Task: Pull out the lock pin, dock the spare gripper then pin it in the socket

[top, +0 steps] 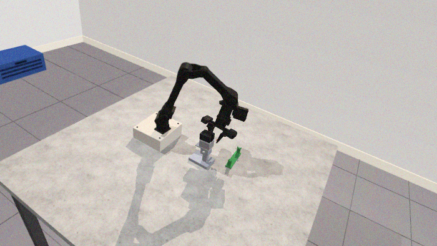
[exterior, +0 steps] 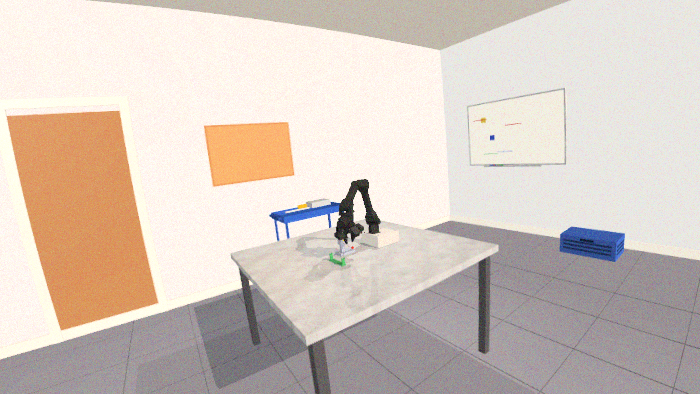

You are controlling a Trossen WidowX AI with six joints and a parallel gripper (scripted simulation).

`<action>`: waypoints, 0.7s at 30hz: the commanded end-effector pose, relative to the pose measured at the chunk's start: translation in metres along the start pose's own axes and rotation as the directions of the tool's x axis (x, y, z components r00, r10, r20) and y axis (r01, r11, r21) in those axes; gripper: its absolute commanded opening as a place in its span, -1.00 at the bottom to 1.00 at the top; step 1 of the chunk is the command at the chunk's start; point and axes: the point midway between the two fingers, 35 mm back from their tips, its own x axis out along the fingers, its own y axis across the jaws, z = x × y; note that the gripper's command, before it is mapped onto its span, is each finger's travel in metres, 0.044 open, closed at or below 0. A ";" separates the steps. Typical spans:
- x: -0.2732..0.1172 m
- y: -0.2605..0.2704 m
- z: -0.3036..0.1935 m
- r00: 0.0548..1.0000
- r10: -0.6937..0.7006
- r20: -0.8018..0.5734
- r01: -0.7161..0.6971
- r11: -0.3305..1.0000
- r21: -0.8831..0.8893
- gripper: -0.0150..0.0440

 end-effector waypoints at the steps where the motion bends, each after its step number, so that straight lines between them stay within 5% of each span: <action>1: -0.010 0.001 0.004 1.000 0.000 0.002 0.000 1.000 0.001 0.19; 19: -0.048 0.005 0.018 1.000 -0.002 -0.020 0.002 1.000 -0.017 0.19; 21: -0.040 0.004 0.015 1.000 -0.003 -0.023 0.002 1.000 -0.018 0.36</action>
